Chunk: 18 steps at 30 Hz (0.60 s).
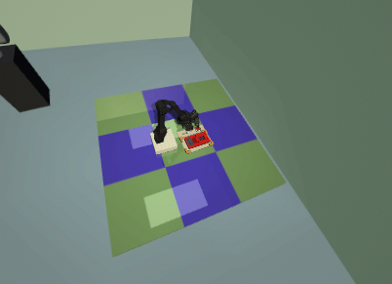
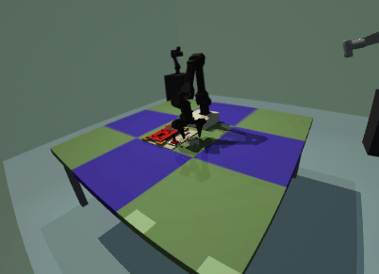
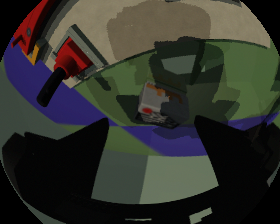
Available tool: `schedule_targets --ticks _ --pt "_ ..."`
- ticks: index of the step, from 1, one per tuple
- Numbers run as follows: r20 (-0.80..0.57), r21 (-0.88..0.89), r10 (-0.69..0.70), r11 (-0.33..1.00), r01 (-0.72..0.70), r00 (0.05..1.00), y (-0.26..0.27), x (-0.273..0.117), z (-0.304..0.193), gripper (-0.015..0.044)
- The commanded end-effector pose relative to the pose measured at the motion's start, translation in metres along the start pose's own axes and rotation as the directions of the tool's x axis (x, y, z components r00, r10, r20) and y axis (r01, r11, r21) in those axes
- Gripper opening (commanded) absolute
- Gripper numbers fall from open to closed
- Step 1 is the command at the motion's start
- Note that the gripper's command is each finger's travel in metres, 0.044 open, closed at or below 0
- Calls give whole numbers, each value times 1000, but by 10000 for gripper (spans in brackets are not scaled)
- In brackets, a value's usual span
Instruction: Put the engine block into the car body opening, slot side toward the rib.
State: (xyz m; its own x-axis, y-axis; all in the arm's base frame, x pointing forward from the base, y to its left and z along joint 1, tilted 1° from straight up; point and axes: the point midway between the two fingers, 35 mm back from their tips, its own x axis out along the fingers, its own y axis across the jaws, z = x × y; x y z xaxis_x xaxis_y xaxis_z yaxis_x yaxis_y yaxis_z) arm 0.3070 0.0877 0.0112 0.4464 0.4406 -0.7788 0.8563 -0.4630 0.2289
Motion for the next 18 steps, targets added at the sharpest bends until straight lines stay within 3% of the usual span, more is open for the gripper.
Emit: schedule_targets --ticks 1,18 --pt "51 -101 -22 995 27 998 3 3 -3 440" --pt "283 -491 -118 835 249 952 5 4 -13 440"
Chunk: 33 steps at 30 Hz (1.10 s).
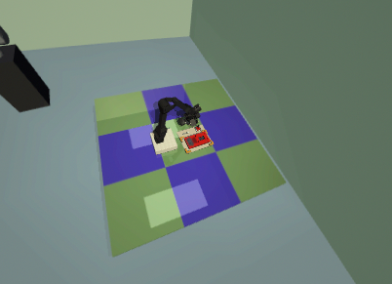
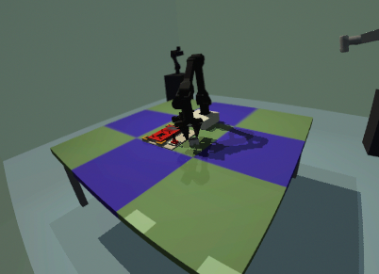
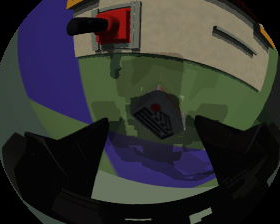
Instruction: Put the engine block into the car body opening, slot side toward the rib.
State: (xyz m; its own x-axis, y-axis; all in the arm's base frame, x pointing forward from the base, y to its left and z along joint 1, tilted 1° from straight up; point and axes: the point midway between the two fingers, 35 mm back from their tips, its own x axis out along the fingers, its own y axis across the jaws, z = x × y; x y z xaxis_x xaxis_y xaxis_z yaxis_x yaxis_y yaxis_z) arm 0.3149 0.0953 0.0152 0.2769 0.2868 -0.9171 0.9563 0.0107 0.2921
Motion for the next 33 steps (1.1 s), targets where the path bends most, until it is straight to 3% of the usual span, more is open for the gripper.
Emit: schedule_targets --ticks 1,11,21,33 --pt "41 -111 -41 993 45 998 3 -2 -3 440" --pt "150 -375 -146 907 193 978 4 -11 -9 440" --pt "266 -598 -237 720 353 934 4 -26 -15 440" --pt "283 -626 -248 684 374 927 11 -24 -24 440"
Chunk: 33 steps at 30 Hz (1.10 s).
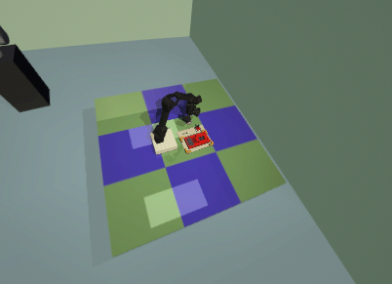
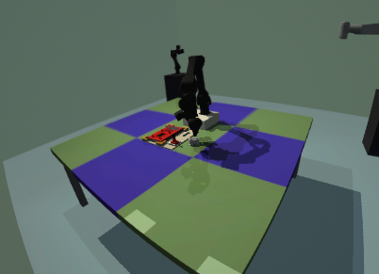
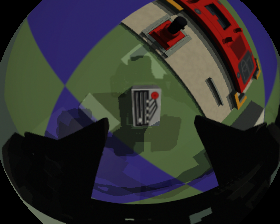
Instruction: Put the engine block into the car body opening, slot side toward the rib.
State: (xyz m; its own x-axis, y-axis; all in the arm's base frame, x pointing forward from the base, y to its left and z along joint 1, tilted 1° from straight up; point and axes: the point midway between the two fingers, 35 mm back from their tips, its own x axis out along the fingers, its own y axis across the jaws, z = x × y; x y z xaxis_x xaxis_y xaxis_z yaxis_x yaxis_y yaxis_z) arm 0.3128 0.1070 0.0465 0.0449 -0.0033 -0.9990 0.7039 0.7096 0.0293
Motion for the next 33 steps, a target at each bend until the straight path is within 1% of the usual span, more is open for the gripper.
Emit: schedule_targets --ticks 1,4,26,33 --pt "4 -7 -3 1000 3 1000 6 1 0 440" --pt "4 -7 -3 1000 3 1000 6 15 0 440" --pt "3 -7 -3 1000 3 1000 5 42 0 440" --pt "3 -7 -3 1000 3 1000 5 42 0 256"
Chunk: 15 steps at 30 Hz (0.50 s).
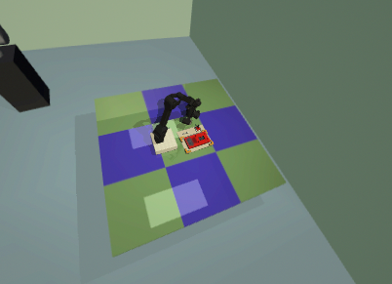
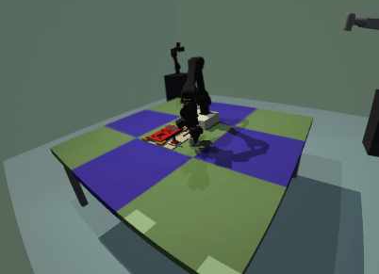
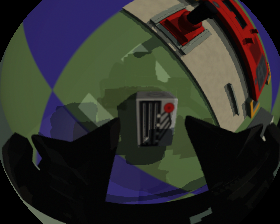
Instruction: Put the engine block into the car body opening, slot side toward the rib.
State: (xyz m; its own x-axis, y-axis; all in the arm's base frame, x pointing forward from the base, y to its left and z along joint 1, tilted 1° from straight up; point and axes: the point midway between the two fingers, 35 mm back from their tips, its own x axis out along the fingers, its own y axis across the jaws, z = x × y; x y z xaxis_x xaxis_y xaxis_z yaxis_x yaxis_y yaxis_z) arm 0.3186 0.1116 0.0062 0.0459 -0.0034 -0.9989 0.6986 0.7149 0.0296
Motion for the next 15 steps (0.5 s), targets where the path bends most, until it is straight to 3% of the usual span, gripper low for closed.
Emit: schedule_targets --ticks 1,4,11,15 --pt "3 1 -4 1000 4 1000 -1 1 0 230" --pt "3 1 -4 1000 4 1000 -1 1 0 151" --pt "3 1 -4 1000 4 1000 -1 1 0 105" --pt "3 1 -3 1000 3 1000 0 -3 1 0"
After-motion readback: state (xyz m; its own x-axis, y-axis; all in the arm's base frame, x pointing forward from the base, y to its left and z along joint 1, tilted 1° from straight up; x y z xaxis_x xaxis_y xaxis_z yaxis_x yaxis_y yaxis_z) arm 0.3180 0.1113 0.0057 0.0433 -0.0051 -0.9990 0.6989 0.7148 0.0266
